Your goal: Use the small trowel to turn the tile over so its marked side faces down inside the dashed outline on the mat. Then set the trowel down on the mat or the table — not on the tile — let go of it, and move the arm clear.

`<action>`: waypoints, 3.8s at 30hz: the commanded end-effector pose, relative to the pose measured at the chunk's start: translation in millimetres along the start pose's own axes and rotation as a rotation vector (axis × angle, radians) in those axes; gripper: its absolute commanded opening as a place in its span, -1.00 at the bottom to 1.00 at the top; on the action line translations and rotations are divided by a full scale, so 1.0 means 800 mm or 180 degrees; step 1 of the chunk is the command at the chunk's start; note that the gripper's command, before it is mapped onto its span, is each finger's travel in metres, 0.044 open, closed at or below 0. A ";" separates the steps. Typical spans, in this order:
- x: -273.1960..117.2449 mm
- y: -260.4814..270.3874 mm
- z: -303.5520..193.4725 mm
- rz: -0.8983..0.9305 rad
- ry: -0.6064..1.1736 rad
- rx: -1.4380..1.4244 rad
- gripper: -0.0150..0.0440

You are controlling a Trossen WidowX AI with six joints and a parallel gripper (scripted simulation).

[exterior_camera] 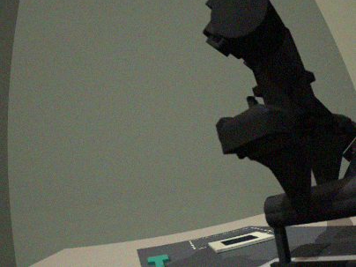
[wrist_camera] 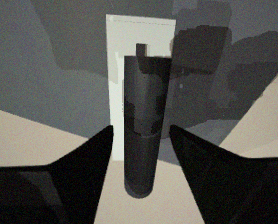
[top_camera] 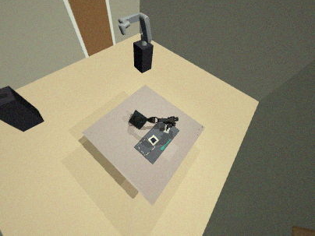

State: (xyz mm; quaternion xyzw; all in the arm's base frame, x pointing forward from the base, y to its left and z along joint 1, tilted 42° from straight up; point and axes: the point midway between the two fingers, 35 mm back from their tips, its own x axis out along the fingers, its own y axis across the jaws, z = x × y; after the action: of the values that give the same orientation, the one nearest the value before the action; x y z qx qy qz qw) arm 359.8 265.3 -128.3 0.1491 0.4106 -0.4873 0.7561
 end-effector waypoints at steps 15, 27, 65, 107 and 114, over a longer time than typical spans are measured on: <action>-0.002 -0.001 0.001 0.0003 -0.0013 -0.0030 0.42; -0.059 -0.005 -0.001 0.0179 0.0021 -0.0066 0.51; -0.050 0.017 -0.018 0.1037 -0.0254 -0.2884 0.53; -0.020 -0.023 -0.037 0.1558 -0.1643 -0.6331 0.53; -0.017 -0.026 -0.031 0.1495 -0.2033 -0.6832 0.53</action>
State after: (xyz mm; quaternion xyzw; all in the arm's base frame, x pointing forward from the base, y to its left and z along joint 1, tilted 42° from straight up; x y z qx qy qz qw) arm 328.1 285.2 -129.6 -0.6001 0.3846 0.2378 0.6598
